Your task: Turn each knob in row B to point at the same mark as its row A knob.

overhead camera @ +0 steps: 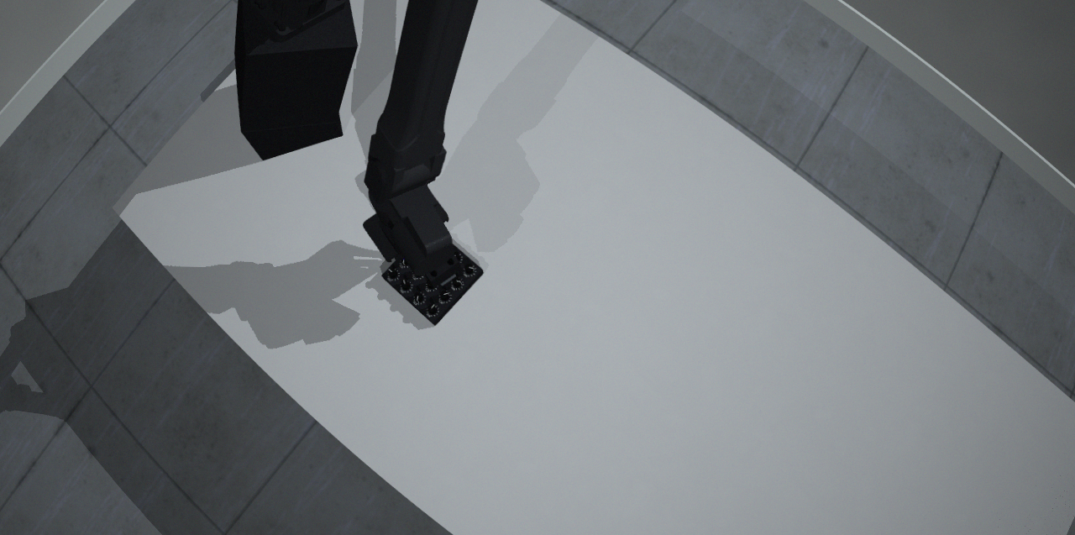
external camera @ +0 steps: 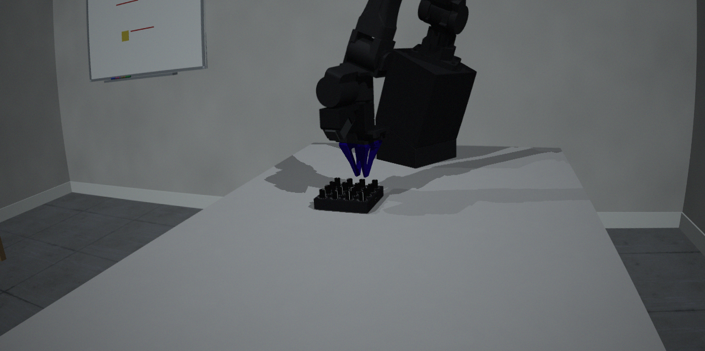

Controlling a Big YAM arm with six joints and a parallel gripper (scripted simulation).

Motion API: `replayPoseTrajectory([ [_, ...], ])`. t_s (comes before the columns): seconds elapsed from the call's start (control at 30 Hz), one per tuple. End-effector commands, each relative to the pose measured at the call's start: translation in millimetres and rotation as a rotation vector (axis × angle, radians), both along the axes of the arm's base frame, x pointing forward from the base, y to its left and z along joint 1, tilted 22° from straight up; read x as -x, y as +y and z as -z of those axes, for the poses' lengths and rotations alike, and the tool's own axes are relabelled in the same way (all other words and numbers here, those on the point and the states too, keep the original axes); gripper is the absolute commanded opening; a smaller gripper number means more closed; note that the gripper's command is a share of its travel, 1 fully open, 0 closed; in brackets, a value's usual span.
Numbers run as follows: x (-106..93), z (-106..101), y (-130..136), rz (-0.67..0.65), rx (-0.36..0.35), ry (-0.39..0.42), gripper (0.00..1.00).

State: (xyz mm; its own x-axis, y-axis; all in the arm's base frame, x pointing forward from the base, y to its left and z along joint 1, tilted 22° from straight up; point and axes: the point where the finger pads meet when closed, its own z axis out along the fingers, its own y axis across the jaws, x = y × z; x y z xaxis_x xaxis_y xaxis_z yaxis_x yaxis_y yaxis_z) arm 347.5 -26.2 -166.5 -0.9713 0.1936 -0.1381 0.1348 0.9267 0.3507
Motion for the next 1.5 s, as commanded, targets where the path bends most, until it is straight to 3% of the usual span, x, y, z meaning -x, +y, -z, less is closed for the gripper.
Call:
replayPoseTrajectory([
  [0.0, 4.4, 3.0, 3.4, -0.002, 0.003, 0.004, 0.18],
  [1.47, 8.0, 2.4, 3.5, -0.001, 0.004, 0.001, 0.18],
])
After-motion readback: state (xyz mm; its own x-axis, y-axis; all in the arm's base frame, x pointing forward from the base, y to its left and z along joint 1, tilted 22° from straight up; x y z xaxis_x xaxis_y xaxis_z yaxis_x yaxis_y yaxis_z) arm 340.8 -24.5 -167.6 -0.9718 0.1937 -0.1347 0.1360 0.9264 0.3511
